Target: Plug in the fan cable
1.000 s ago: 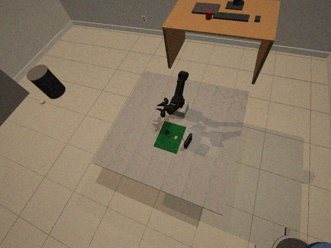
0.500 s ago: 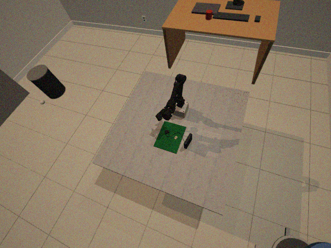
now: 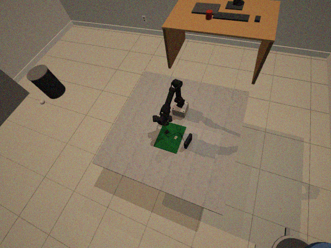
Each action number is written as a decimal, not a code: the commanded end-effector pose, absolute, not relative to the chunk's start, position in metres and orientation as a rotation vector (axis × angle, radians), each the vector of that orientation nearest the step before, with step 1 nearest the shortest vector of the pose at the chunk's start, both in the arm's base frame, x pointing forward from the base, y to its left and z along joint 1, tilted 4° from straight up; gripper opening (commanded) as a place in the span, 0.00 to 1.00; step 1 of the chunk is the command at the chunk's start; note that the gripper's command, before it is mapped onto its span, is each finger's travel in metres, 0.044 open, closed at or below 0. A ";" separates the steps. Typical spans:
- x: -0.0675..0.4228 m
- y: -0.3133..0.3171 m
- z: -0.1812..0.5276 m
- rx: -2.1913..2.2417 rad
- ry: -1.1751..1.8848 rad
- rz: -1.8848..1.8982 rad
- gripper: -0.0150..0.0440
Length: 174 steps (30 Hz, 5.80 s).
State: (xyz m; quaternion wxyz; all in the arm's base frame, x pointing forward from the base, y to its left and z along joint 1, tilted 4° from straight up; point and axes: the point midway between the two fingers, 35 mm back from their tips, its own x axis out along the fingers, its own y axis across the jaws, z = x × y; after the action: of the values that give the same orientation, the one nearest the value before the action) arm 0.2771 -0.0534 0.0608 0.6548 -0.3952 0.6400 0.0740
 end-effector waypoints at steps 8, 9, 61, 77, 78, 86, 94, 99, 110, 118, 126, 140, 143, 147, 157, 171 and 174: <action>0.321 0.007 0.046 0.550 1.688 -0.349 0.61; 0.321 0.007 0.046 0.558 1.689 -0.354 0.61; 0.327 0.010 -0.033 0.558 1.689 -0.354 0.61; 0.328 0.010 -0.040 0.558 1.689 -0.354 0.61; 0.328 0.010 -0.040 0.558 1.689 -0.354 0.61; 0.328 0.010 -0.040 0.558 1.689 -0.354 0.61; 0.328 0.010 -0.040 0.558 1.689 -0.354 0.61; 0.328 0.010 -0.040 0.558 1.689 -0.354 0.61; 0.328 0.010 -0.040 0.558 1.689 -0.354 0.61; 0.328 0.010 -0.040 0.558 1.689 -0.354 0.61; 0.328 0.010 -0.040 0.558 1.689 -0.354 0.61; 0.328 0.010 -0.040 0.558 1.689 -0.354 0.61; 0.328 0.010 -0.040 0.558 1.689 -0.354 0.61; 0.328 0.010 -0.040 0.558 1.689 -0.354 0.61; 0.328 0.010 -0.040 0.558 1.689 -0.354 0.61; 0.328 0.010 -0.040 0.558 1.689 -0.354 0.61; 0.328 0.010 -0.040 0.558 1.689 -0.354 0.61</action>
State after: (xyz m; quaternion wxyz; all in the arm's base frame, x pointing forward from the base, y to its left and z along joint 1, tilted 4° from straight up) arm 0.3297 0.0085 -0.0292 0.6218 0.2412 0.7289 -0.1546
